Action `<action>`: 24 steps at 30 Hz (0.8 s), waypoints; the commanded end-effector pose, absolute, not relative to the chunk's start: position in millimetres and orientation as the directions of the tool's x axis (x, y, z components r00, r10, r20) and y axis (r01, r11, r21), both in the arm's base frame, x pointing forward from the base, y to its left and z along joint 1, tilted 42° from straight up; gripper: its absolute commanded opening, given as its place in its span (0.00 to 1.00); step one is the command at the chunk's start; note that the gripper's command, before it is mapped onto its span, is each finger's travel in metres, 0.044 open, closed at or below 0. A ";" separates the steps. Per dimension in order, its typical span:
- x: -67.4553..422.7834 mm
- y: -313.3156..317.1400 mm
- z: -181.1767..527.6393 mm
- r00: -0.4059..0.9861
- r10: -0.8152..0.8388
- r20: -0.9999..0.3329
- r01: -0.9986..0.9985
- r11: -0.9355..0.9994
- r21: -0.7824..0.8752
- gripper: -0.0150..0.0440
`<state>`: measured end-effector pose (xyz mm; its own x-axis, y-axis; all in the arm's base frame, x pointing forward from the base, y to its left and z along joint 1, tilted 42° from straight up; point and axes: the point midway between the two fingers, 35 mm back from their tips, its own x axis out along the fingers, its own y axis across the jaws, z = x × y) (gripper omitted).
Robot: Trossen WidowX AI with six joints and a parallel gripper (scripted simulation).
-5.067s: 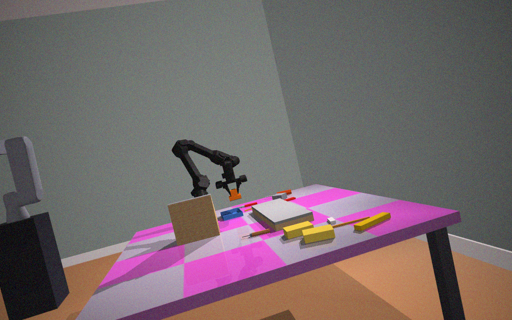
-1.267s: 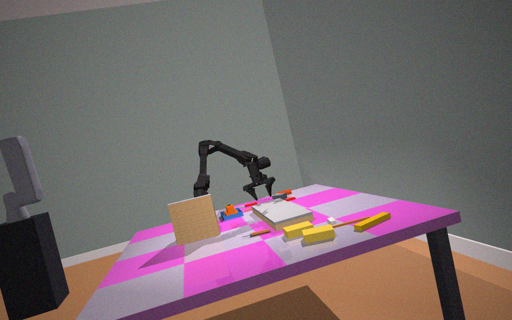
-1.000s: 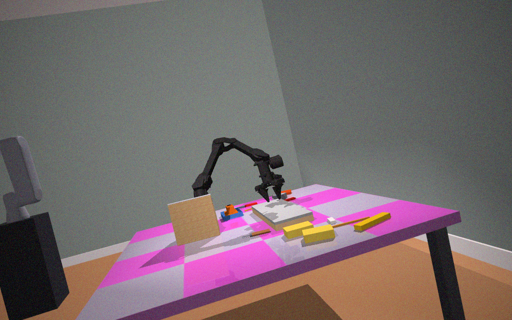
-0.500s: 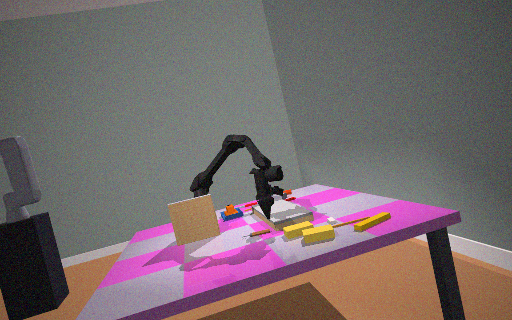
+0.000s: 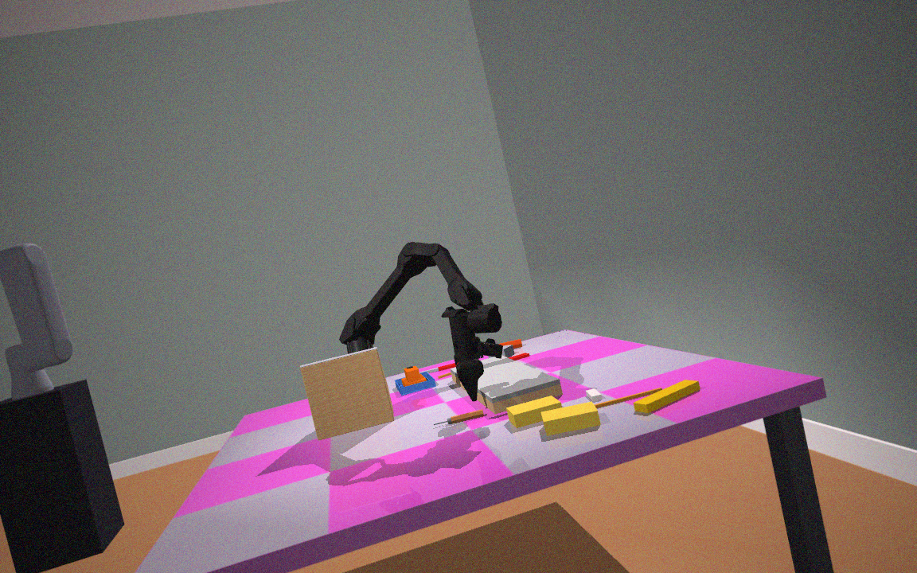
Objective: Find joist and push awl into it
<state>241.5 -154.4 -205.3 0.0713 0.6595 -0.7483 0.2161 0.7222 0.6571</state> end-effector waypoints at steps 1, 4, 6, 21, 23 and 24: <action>241.0 -150.8 -210.4 0.066 0.659 -0.749 0.214 0.724 0.656 1.00; 241.8 -147.7 -214.1 0.066 0.659 -0.749 0.214 0.724 0.656 1.00; 242.4 -145.6 -216.6 0.066 0.659 -0.749 0.214 0.724 0.656 1.00; 245.6 -129.4 -234.8 0.066 0.660 -0.748 0.214 0.723 0.657 1.00; 245.9 -127.2 -237.1 0.066 0.660 -0.748 0.214 0.723 0.657 1.00; 246.1 -126.1 -238.3 0.066 0.660 -0.748 0.214 0.723 0.657 1.00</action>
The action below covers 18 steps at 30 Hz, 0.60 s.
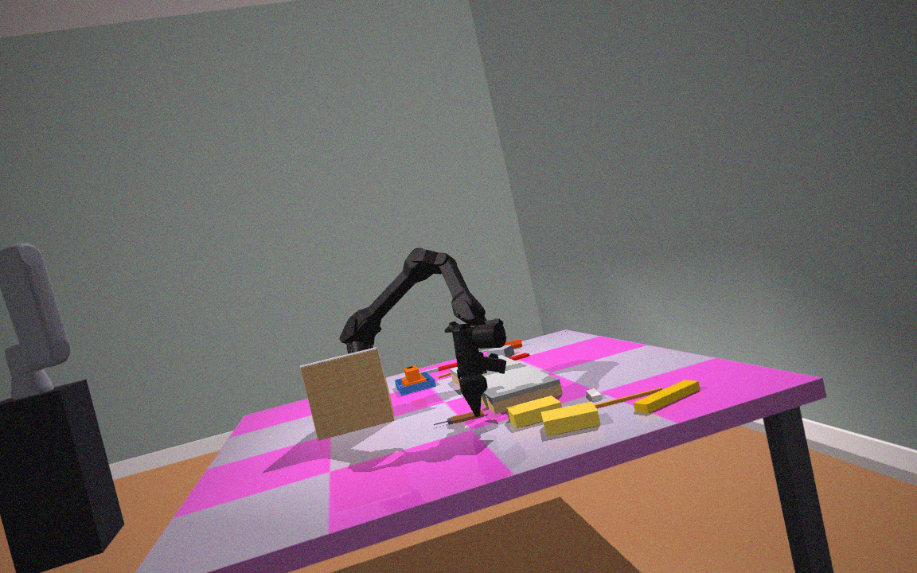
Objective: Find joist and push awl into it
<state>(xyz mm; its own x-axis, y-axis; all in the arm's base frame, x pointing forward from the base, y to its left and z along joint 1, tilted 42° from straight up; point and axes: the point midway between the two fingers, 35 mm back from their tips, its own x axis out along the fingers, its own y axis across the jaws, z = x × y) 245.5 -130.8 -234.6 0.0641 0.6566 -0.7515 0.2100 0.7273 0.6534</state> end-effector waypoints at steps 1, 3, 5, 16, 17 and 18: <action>246.2 -125.0 -239.5 0.066 0.661 -0.748 0.214 0.723 0.657 1.00; 246.4 -123.0 -241.6 0.066 0.661 -0.748 0.214 0.723 0.657 1.00; 246.5 -122.3 -242.3 0.066 0.661 -0.748 0.214 0.723 0.658 1.00; 246.5 -122.3 -242.3 0.066 0.661 -0.748 0.214 0.723 0.658 0.51; 246.5 -122.3 -242.3 0.066 0.661 -0.748 0.214 0.723 0.658 0.47; 246.5 -122.3 -242.3 0.066 0.661 -0.748 0.214 0.723 0.658 0.42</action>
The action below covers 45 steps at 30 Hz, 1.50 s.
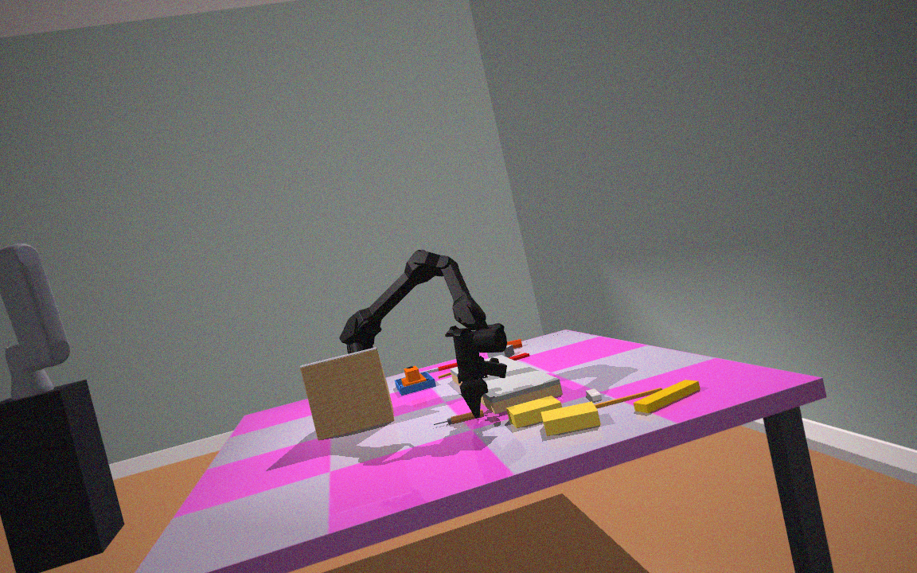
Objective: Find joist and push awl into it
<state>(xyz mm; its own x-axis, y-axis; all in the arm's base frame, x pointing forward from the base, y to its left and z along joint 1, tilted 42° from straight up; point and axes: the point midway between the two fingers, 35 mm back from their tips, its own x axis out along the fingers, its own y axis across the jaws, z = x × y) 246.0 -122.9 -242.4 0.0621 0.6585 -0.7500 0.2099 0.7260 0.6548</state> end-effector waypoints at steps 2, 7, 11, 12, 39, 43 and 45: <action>246.5 -122.3 -242.3 0.066 0.661 -0.748 0.214 0.723 0.658 0.33; 246.5 -122.3 -242.3 0.066 0.661 -0.748 0.214 0.723 0.658 0.28; 246.4 -133.8 -231.6 0.067 0.659 -0.749 0.214 0.724 0.656 0.25; 246.2 -139.1 -226.5 0.066 0.658 -0.750 0.214 0.724 0.655 0.25; 216.4 -207.9 -151.4 0.013 0.501 -0.865 0.357 0.806 0.472 0.25; 211.6 -210.1 -150.7 -0.001 0.433 -0.902 0.412 0.822 0.394 0.25; 209.3 -211.4 -150.1 -0.007 0.397 -0.918 0.439 0.826 0.354 0.25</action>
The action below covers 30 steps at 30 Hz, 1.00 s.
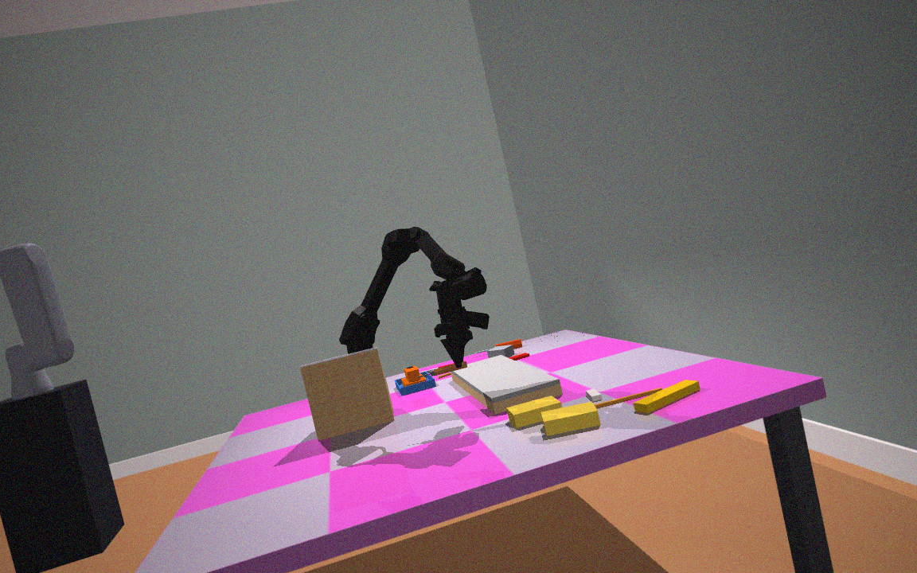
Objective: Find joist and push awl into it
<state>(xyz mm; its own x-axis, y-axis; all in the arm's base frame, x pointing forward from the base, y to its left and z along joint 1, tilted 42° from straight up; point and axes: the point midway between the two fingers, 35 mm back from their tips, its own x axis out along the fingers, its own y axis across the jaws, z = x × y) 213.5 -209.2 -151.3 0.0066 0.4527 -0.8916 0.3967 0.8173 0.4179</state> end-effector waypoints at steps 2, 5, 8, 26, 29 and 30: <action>206.9 -212.6 -149.4 -0.013 0.361 -0.933 0.467 0.827 0.314 0.25; 203.3 -214.6 -147.8 -0.020 0.305 -0.952 0.508 0.823 0.253 0.25; 199.8 -216.6 -145.9 -0.025 0.248 -0.968 0.549 0.813 0.194 0.25; 176.7 -227.6 -124.5 -0.036 -0.109 -0.993 0.785 0.612 -0.096 0.25; 172.4 -228.9 -119.4 -0.036 -0.168 -0.985 0.821 0.558 -0.125 0.25; 170.9 -229.3 -117.6 -0.035 -0.187 -0.982 0.832 0.539 -0.133 0.25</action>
